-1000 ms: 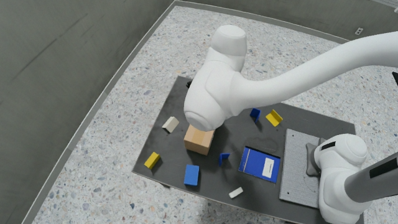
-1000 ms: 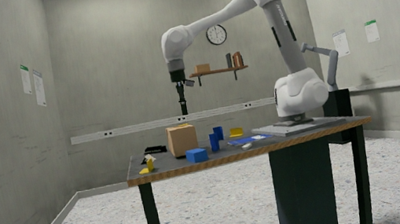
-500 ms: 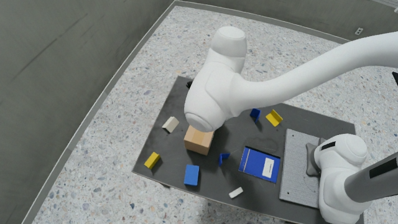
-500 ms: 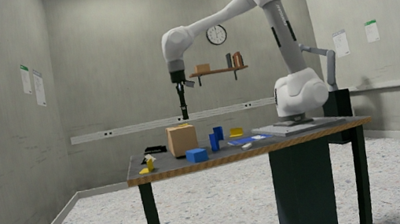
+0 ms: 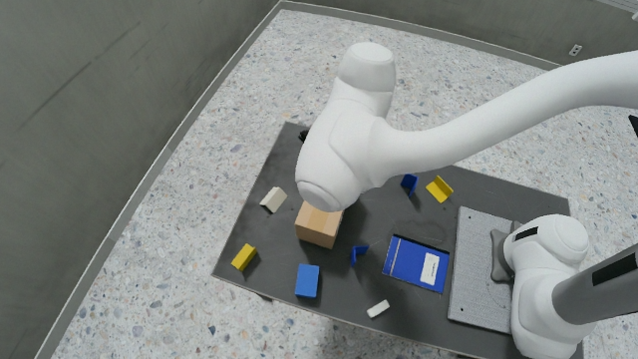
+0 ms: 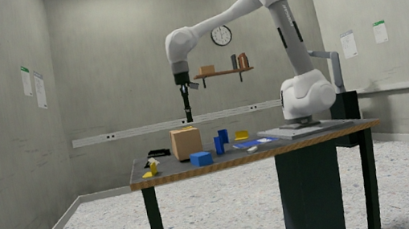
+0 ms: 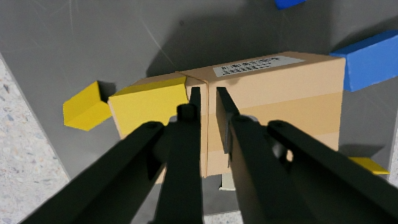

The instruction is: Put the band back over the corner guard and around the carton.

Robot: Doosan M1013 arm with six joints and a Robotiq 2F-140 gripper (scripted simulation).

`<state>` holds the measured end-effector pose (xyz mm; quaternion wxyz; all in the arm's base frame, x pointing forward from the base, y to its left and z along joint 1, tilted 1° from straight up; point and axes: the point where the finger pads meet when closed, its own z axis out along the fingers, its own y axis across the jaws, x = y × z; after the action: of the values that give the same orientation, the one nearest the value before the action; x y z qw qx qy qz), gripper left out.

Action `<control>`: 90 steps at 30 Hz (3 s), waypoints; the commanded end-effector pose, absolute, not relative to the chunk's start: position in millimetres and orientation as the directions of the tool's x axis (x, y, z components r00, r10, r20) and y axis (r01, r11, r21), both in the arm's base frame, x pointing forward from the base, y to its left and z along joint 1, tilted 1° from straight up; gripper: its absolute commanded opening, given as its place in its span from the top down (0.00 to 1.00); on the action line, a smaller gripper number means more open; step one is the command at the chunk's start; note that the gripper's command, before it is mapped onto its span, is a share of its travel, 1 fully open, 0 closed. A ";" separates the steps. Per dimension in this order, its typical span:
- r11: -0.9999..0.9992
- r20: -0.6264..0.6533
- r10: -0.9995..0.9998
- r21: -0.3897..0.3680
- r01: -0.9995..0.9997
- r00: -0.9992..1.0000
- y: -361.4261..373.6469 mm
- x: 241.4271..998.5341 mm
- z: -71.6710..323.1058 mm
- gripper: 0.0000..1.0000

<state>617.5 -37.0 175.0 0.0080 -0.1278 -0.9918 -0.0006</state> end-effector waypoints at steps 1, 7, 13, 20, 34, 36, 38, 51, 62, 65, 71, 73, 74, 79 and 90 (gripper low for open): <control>0.967 0.015 0.254 0.000 0.254 -0.967 -36.9 617.9 175.3 0.82; 0.967 0.014 0.254 0.000 0.254 -0.967 -36.9 618.0 174.1 0.82; 0.967 0.014 0.254 -0.001 0.254 -0.967 -36.8 618.0 171.1 0.82; 0.967 0.014 0.254 -0.001 0.254 -0.967 -36.7 618.1 166.2 0.82; 0.967 0.014 0.254 -0.001 0.254 -0.967 -36.5 618.3 157.3 0.82; 0.967 0.014 0.254 -0.001 0.254 -0.967 -36.5 618.3 156.1 0.82; 0.967 0.014 0.254 -0.001 0.254 -0.967 -36.5 618.3 155.0 0.82; 0.967 0.014 0.254 -0.001 0.254 -0.967 -36.4 618.3 151.7 0.82; 0.967 0.014 0.254 -0.001 0.254 -0.967 -36.4 618.3 151.5 0.82; 0.967 0.014 0.254 -0.001 0.254 -0.967 -36.4 618.3 151.5 0.82; 0.967 0.014 0.254 -0.001 0.254 -0.967 -36.4 618.3 151.4 0.82; 0.967 0.014 0.254 -0.001 0.254 -0.967 -36.4 618.3 151.3 0.82; 0.967 0.014 0.254 -0.001 0.254 -0.967 -36.4 618.3 151.3 0.82; 0.967 0.014 0.254 -0.001 0.254 -0.967 -36.4 618.3 151.0 0.82; 0.967 0.014 0.254 -0.001 0.254 -0.967 -36.4 618.3 149.4 0.82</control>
<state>617.8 -36.5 149.1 0.0078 -0.1279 -0.9918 -0.0004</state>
